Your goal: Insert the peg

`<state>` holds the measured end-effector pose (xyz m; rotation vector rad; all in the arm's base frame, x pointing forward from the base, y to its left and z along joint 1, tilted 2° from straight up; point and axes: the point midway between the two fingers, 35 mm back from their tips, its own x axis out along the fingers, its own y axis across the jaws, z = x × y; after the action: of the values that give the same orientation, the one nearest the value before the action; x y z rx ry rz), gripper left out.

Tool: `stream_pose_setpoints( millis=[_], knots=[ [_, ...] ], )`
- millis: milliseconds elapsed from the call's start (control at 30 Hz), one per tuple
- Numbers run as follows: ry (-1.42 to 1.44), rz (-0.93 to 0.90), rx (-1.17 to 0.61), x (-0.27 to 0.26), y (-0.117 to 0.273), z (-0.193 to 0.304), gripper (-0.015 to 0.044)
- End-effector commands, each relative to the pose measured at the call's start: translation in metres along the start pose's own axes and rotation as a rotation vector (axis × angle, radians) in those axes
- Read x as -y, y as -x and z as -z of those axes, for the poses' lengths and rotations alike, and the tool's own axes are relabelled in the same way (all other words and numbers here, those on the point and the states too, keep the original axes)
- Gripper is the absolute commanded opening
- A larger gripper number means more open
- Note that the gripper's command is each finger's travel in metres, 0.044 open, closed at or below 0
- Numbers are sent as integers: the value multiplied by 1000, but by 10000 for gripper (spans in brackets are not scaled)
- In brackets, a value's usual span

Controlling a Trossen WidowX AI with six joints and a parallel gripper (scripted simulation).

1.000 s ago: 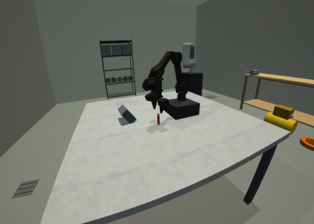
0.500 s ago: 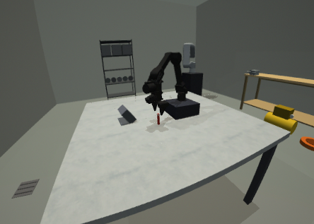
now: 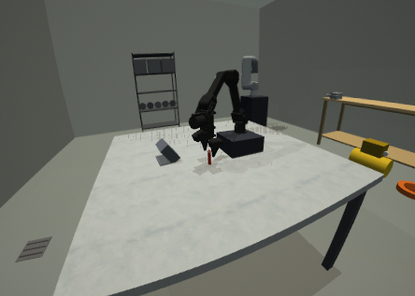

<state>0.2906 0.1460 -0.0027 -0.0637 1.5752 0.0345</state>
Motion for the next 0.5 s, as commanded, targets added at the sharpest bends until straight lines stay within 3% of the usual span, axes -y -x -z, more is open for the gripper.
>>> stream_pose_setpoints(
  millis=[0,400,467],
  knots=[
    [-4,5,1,1,-6,0,440],
    [-4,5,1,2,-24,2,440],
    [0,0,-1,1,-21,2,387]
  ],
)
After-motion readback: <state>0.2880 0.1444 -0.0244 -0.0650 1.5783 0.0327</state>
